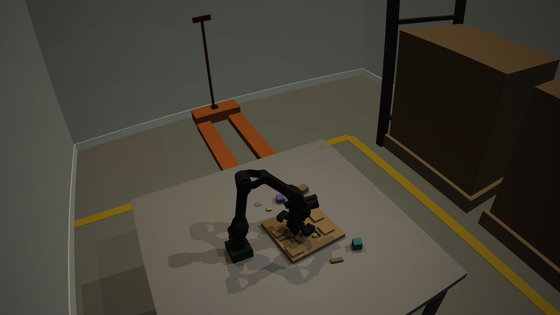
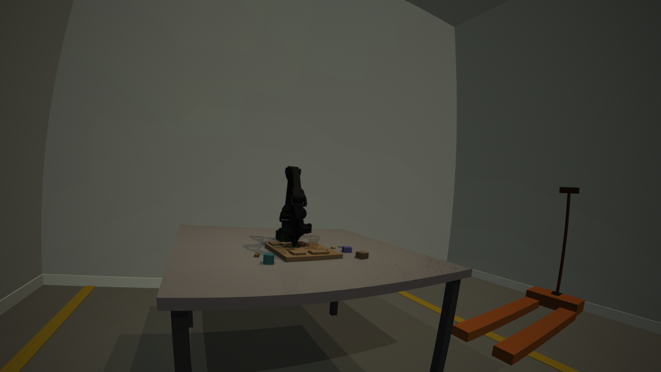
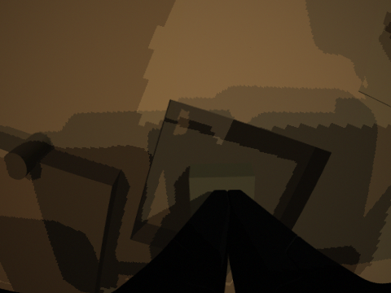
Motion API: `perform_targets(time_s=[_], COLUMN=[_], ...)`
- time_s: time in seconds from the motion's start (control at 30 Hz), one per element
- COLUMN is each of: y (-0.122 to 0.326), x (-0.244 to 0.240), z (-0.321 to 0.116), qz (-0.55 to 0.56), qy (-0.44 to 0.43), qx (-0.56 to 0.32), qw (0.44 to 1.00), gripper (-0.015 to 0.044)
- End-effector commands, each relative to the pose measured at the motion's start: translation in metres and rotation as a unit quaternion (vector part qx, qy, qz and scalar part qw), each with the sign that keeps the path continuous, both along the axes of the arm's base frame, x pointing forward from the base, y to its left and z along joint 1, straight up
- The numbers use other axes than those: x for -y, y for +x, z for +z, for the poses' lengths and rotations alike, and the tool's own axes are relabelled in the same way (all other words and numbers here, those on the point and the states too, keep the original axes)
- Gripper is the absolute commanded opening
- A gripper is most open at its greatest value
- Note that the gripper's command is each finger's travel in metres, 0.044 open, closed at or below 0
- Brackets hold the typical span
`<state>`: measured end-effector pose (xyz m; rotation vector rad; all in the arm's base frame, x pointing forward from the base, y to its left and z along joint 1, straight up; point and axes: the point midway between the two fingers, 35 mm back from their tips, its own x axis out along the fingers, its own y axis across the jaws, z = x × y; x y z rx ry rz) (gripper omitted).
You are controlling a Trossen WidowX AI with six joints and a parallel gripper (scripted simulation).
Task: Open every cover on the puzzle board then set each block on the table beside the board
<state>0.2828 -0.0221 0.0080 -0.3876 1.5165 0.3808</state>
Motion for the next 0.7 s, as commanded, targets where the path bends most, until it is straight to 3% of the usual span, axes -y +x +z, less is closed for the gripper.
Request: perform_targets(time_s=[0.0, 0.67], y=[-0.0001, -0.0023], x=[-0.0004, -0.0003], z=[0.0029, 0.0111], qz=[0.002, 0.002], qy=[0.001, 0.001], qx=[0.001, 0.001], qw=[1.000, 1.000], gripper=[0.0000, 0.0000])
